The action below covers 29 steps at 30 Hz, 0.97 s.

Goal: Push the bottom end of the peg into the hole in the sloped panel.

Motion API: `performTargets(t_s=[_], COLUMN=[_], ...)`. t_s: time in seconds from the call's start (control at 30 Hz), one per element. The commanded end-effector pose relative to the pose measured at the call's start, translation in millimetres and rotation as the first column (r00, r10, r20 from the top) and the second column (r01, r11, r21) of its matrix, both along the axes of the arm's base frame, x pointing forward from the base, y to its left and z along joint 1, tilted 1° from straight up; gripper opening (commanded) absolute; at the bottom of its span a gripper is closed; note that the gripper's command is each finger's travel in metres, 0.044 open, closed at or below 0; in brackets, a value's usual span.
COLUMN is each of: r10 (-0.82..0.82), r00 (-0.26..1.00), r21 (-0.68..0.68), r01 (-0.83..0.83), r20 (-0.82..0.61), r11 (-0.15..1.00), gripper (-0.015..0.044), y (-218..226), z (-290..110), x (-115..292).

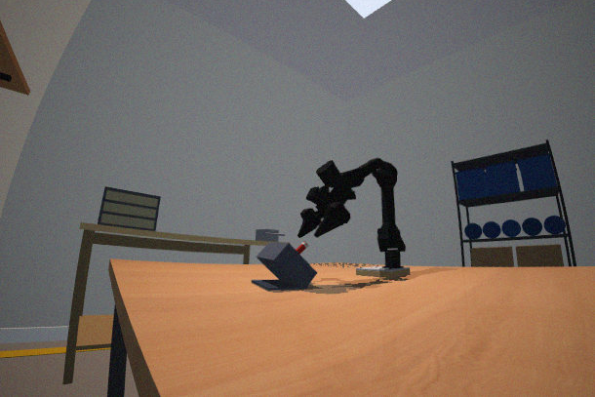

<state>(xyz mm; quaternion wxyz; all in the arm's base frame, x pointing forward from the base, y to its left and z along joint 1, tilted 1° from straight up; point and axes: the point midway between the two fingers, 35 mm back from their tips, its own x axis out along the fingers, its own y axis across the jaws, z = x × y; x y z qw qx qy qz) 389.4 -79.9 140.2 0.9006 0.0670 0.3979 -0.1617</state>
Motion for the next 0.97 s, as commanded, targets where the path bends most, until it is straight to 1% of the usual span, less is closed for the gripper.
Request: performTargets(t_s=[0.0, 0.93], r10=[-0.005, -0.002], r00=[1.0, 1.0], r21=[-0.001, 0.001], r01=[0.005, 0.002], r20=[0.003, 0.003], r11=[1.0, 1.0], gripper=[0.044, 0.044], y=[1, 12], z=[6, 34], x=[-5, -30])
